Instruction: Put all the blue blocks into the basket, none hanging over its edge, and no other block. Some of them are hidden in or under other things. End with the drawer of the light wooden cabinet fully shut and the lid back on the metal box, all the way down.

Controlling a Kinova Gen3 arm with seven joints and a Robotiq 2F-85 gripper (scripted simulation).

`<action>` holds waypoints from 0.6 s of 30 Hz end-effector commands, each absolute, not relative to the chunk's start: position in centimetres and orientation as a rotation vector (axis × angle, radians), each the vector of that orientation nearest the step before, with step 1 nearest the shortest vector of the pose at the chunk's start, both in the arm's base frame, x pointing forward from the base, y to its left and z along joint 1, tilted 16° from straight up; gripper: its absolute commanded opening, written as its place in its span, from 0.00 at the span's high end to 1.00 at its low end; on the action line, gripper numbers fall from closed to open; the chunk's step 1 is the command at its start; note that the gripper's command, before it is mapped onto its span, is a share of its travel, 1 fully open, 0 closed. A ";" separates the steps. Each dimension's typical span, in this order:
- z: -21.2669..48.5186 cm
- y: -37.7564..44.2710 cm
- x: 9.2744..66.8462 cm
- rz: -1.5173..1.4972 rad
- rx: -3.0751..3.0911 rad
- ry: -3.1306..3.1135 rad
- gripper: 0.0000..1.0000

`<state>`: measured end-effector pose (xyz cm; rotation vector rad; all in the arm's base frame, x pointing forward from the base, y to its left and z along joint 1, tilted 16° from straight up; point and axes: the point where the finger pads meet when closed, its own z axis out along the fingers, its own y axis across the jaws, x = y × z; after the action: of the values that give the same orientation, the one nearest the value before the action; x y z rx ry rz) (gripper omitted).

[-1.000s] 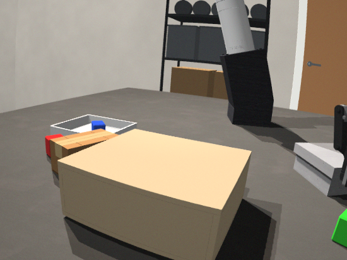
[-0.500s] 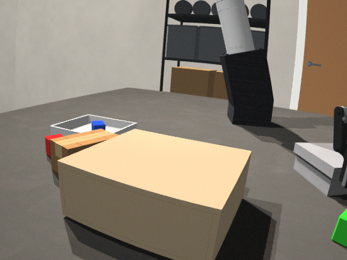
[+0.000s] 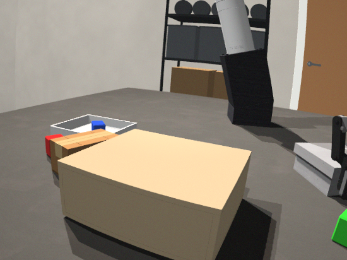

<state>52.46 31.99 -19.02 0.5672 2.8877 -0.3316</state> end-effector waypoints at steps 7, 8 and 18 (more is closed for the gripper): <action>-19.8 31.9 52.6 -0.329 0.566 2.887 0.36; -19.9 31.8 52.7 -0.329 0.566 2.887 0.36; -21.1 31.5 52.8 -0.329 0.566 2.887 0.36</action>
<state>52.75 31.44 -21.12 0.5672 2.8877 -0.3316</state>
